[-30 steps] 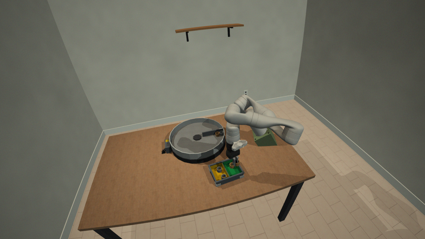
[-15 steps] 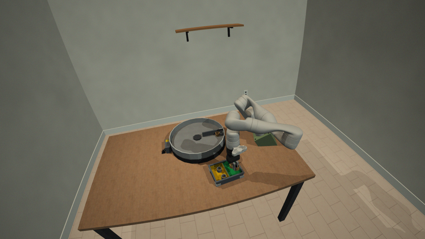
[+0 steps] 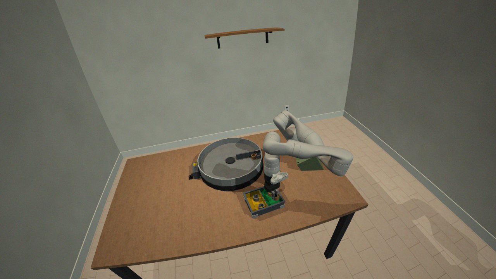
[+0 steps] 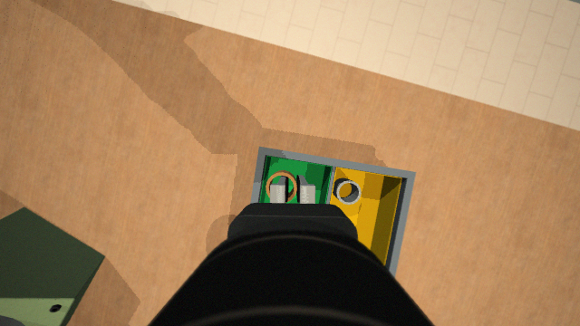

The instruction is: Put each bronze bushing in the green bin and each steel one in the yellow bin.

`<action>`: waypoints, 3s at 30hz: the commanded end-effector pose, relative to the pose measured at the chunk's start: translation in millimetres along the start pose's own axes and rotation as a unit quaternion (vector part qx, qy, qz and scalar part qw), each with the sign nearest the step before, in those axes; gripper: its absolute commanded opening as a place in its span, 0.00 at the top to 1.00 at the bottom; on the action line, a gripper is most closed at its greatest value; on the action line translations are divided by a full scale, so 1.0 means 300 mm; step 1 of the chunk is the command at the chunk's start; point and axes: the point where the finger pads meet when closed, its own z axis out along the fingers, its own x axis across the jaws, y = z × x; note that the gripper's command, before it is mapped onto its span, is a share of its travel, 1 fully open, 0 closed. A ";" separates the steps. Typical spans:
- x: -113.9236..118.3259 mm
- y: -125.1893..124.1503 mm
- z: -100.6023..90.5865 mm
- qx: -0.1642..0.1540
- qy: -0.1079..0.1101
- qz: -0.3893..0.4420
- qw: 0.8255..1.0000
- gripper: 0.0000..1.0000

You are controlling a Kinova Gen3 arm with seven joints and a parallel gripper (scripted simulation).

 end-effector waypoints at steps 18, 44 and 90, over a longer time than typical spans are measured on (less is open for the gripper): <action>-0.002 0.002 0.035 -0.002 0.000 0.000 1.000 1.00; -0.002 0.002 0.083 -0.002 0.000 0.000 1.000 1.00; -0.002 0.002 0.147 -0.002 0.000 0.000 1.000 1.00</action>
